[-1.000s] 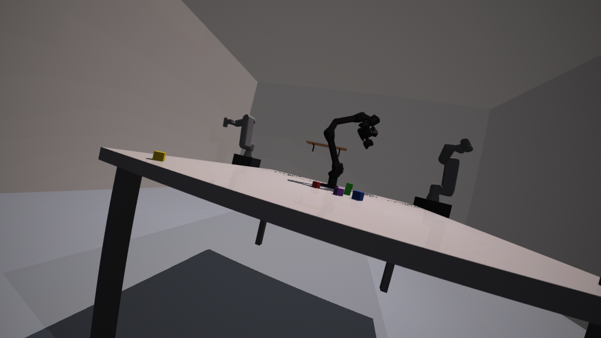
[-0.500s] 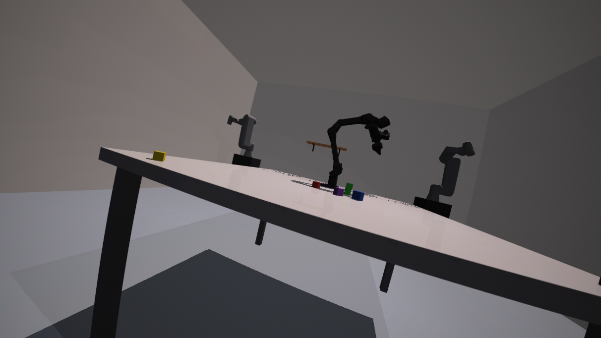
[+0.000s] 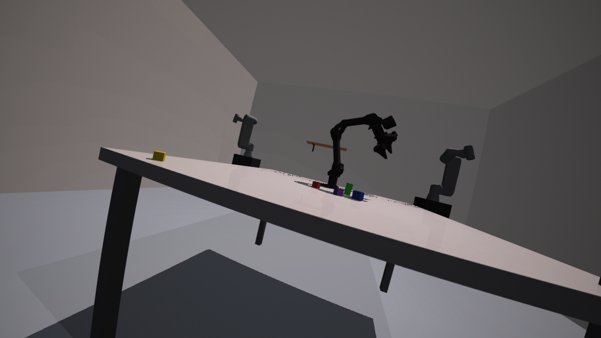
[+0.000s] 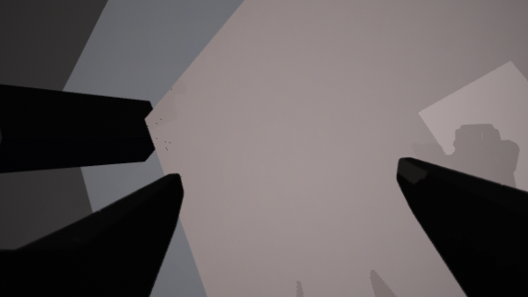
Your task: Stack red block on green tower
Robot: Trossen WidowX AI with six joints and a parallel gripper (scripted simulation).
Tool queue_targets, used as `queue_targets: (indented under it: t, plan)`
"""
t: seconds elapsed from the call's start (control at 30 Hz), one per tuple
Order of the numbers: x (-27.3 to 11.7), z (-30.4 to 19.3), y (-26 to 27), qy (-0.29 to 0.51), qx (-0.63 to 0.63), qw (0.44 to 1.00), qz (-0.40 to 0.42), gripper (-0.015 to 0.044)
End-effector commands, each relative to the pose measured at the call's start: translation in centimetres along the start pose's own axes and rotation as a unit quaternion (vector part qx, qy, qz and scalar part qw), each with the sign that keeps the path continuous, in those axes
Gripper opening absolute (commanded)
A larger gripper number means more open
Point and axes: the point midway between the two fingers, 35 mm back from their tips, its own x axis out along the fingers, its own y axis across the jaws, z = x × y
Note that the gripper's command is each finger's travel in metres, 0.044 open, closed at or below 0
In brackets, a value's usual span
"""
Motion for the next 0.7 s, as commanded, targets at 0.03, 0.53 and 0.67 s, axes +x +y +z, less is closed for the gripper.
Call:
queue_targets:
  t: [0.03, 0.53, 0.67]
  plan:
    - [0.0, 1.5, -3.9, -0.016, 0.034, 0.998, -0.044, 0.0440]
    - [-2.6, 2.9, -15.9, -0.067, 0.172, 0.968, -0.172, 0.0440]
    - [-3.7, 2.6, -19.4, -0.075, 0.217, 0.952, -0.204, 0.0440]
